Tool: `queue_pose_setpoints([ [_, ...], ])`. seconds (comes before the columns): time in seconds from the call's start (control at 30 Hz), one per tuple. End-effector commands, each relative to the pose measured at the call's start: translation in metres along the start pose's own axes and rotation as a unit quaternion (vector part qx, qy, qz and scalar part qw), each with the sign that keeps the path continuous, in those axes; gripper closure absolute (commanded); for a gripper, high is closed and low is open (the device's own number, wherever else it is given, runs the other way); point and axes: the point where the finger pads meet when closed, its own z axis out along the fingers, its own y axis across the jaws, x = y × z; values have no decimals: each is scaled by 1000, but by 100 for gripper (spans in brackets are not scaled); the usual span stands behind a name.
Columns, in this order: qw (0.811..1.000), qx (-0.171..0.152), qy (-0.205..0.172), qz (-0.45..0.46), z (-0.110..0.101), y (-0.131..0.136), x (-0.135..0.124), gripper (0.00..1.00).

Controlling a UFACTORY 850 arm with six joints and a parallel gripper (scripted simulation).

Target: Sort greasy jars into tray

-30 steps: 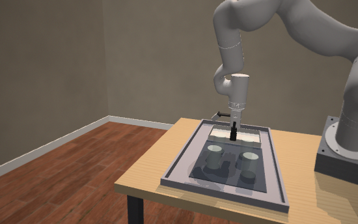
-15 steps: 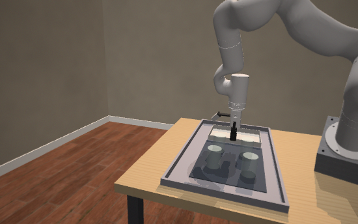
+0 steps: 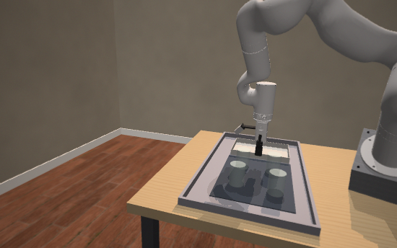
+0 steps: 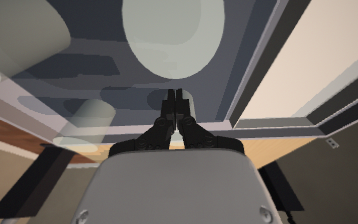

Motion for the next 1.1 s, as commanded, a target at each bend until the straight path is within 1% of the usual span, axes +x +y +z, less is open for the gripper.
queue_pose_setpoints([
  [0.0,1000,0,1,0,-1,0,1,100],
  [0.63,1000,0,1,0,-1,0,1,100],
  [0.67,1000,0,1,0,-8,0,1,100],
  [0.73,1000,0,1,0,-8,0,1,100],
  [1.03,1000,0,1,0,-77,0,1,100],
  [1.07,1000,0,1,0,-77,0,1,100],
])
